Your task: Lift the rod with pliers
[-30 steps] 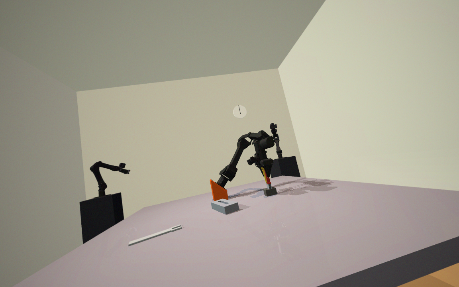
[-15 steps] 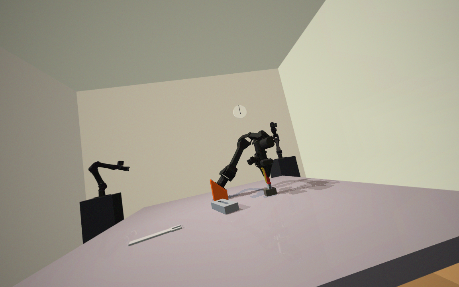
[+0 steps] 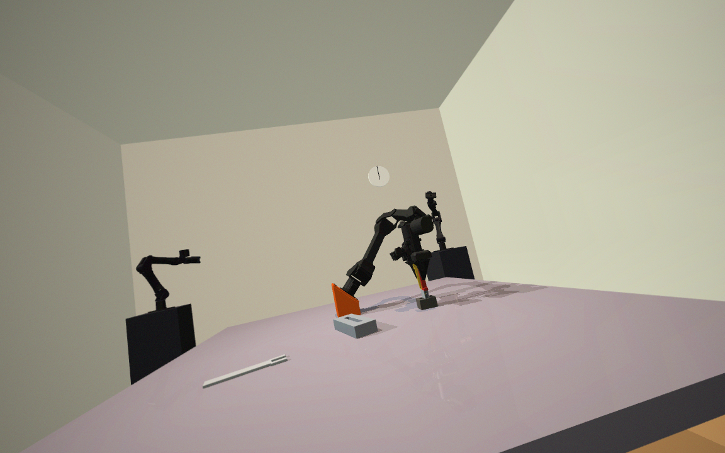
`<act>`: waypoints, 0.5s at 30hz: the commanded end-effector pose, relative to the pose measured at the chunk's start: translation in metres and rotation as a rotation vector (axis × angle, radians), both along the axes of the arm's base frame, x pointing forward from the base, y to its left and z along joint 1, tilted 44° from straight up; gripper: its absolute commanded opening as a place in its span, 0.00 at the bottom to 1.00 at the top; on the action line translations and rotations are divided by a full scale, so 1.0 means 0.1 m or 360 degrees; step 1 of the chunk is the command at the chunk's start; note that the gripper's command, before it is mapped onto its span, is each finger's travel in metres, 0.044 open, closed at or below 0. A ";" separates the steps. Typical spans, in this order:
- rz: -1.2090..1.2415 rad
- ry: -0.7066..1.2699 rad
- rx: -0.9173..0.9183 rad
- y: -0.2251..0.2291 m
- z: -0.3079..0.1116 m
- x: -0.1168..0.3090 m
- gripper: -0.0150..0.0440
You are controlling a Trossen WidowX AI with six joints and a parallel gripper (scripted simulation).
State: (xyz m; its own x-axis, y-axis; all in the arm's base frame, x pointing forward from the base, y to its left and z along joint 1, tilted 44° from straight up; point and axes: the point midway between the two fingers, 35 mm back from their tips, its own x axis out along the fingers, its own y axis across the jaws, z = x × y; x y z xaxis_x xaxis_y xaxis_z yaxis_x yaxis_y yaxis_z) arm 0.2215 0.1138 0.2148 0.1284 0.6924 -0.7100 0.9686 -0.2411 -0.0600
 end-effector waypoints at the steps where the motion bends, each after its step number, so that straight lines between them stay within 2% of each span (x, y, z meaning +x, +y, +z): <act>1: -0.0004 0.0000 -0.0005 0.00 0.00 0.00 0.85; 15: -0.0004 0.0000 -0.0005 0.00 0.00 0.00 0.82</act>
